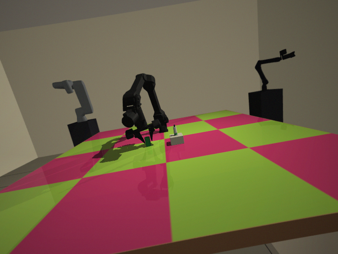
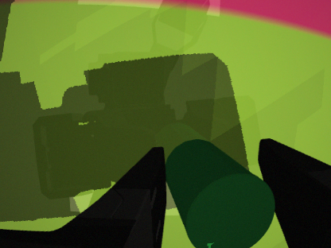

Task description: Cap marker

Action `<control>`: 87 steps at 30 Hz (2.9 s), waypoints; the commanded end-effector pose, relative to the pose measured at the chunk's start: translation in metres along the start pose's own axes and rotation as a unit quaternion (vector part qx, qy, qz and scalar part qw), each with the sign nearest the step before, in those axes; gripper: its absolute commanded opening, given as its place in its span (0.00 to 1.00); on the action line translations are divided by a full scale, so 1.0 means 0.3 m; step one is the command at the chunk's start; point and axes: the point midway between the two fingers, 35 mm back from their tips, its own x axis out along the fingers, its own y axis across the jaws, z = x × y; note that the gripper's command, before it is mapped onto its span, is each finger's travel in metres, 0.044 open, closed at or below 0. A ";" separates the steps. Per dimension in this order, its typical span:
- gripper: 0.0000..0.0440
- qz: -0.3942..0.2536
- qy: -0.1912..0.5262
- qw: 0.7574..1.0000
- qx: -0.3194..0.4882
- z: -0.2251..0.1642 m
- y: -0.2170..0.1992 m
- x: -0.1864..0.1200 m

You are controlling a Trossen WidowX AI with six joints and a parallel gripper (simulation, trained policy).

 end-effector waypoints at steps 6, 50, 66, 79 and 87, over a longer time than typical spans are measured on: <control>0.16 0.032 0.027 0.999 -0.011 -0.014 0.000 -0.064; 0.01 0.054 0.086 0.993 -0.062 -0.089 -0.505 -0.343; 0.00 0.056 0.068 0.995 -0.054 -0.095 -0.550 -0.289; 0.00 0.052 0.056 0.996 -0.046 -0.115 -0.533 -0.210; 0.00 0.050 0.053 0.996 -0.052 -0.133 -0.525 -0.152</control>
